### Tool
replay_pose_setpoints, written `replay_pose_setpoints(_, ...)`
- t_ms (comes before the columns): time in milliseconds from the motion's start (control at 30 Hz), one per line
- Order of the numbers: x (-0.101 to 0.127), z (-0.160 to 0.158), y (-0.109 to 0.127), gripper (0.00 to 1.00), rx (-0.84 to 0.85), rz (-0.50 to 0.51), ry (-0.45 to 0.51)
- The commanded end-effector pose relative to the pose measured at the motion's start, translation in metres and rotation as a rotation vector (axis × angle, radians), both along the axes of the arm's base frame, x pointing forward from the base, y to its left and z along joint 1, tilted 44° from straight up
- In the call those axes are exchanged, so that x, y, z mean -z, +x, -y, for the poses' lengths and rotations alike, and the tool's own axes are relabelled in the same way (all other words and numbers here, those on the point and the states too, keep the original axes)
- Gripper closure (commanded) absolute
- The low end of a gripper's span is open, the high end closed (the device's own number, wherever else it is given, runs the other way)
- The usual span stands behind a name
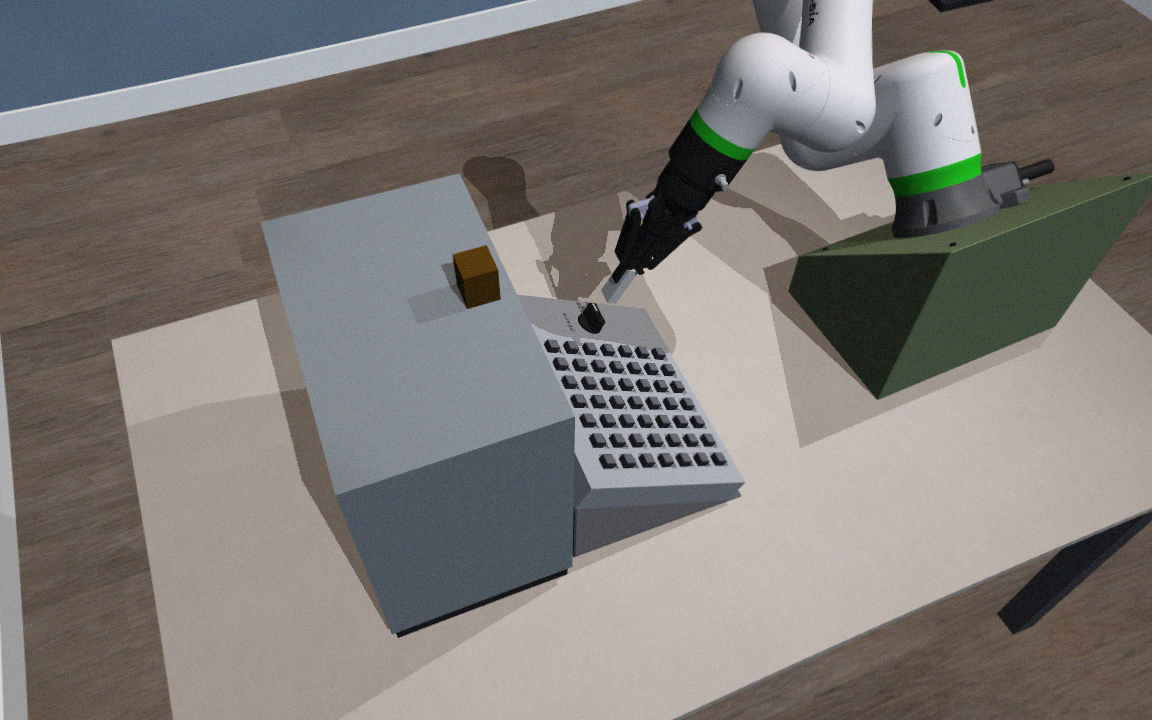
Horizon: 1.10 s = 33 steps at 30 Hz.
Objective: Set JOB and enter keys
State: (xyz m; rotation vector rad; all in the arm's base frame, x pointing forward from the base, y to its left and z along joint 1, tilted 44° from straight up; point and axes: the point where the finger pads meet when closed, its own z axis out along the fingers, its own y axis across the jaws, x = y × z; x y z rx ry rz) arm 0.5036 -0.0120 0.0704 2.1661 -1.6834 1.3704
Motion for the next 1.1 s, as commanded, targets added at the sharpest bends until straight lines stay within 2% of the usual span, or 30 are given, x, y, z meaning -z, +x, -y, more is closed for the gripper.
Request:
replay_pose_setpoints(0,0.0,0.0,0.0,1.0,0.0,0.0,0.0)
replay_pose_setpoints(500,0.002,-0.002,0.0,1.0,-0.001,0.0,0.0)
replay_pose_setpoints(600,0.022,-0.017,0.001,1.0,-0.008,-0.007,-0.007)
replay_pose_setpoints(667,0.022,-0.017,0.001,1.0,-0.008,-0.007,-0.007)
replay_pose_setpoints(767,0.056,-0.044,0.001,1.0,-0.02,-0.018,-0.02)
replay_pose_setpoints(933,0.09,-0.07,0.002,1.0,-0.032,-0.029,-0.031)
replay_pose_setpoints(1067,0.101,-0.078,0.002,1.0,-0.036,-0.032,-0.035)
